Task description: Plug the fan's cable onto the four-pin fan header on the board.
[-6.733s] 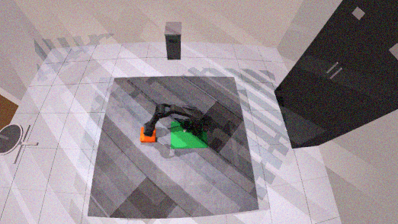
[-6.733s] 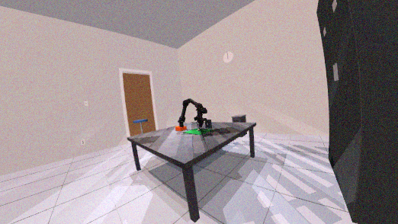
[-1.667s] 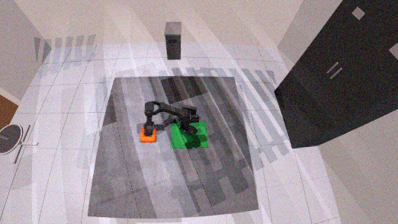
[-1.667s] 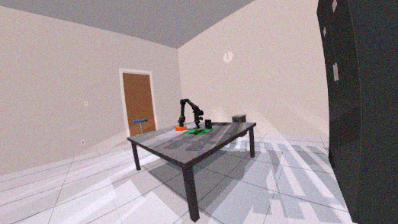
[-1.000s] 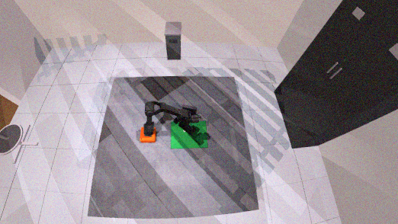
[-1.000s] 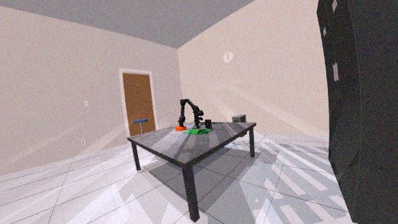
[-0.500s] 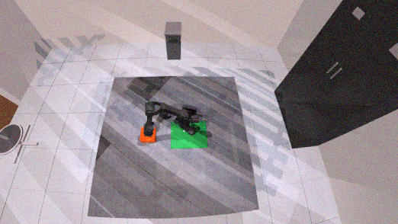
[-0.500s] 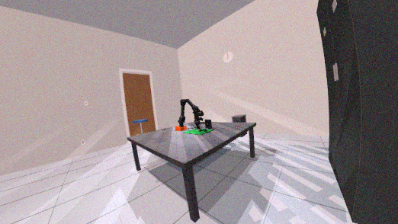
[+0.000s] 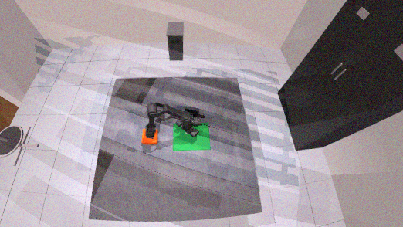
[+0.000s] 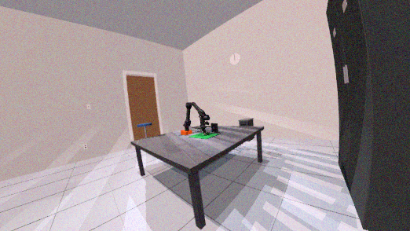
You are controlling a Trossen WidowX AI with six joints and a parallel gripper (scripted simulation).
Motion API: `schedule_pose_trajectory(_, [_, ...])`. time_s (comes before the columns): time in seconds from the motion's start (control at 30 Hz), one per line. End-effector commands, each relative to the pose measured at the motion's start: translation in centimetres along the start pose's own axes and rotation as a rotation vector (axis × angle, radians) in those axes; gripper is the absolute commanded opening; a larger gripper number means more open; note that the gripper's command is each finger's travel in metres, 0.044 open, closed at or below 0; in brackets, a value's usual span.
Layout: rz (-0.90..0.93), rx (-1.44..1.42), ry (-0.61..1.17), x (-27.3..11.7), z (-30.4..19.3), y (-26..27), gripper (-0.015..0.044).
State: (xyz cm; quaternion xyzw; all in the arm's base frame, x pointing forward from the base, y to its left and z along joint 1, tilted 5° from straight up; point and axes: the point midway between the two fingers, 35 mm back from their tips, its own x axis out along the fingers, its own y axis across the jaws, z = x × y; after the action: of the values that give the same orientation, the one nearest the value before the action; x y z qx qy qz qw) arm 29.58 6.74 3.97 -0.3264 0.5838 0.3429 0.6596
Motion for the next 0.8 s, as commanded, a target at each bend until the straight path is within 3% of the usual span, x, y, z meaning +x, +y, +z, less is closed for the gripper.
schedule_pose_trajectory(0.0, [-0.003, 0.003, 0.003, 0.4, 0.0, -0.1, 0.0000])
schedule_pose_trajectory(0.23, [-0.003, 0.003, 0.003, 0.8, 0.0, -0.1, 0.0000])
schedule_pose_trajectory(0.57, [0.000, 0.000, 0.000, 0.4, 0.0, 0.0, 0.0260])
schedule_pose_trajectory(0.67, [0.000, 0.000, 0.000, 0.1, 0.0, 0.0, 0.0260])
schedule_pose_trajectory(0.77, [-0.003, 0.003, 0.002, -3.9, 0.1, -0.1, 0.0260])
